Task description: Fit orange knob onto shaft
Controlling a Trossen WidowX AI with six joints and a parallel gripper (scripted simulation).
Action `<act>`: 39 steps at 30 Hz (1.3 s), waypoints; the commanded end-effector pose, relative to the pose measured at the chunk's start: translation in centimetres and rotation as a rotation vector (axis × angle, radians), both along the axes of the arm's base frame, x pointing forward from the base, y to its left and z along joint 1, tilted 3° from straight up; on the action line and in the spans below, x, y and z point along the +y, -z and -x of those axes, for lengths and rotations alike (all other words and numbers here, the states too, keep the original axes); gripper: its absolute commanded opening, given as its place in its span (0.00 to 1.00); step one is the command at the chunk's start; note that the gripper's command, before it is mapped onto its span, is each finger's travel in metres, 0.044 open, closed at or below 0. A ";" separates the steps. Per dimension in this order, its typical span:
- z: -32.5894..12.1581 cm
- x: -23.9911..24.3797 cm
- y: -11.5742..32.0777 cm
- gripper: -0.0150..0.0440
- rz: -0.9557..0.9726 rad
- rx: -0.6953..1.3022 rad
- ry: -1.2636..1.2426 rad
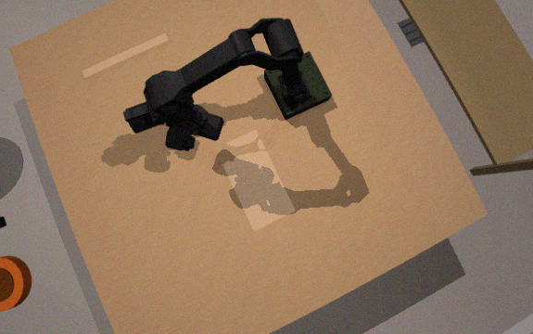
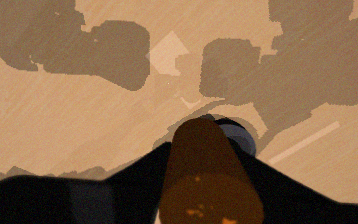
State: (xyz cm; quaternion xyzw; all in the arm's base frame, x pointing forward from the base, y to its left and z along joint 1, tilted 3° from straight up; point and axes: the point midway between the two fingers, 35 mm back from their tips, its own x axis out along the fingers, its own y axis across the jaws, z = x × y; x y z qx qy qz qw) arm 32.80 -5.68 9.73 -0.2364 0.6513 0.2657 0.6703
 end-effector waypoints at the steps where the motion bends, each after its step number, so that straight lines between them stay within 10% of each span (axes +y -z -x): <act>1: 0.1 -1.5 0.6 0.25 0.006 0.006 -0.003; 39: 1.1 -7.2 5.0 0.25 0.009 0.009 0.000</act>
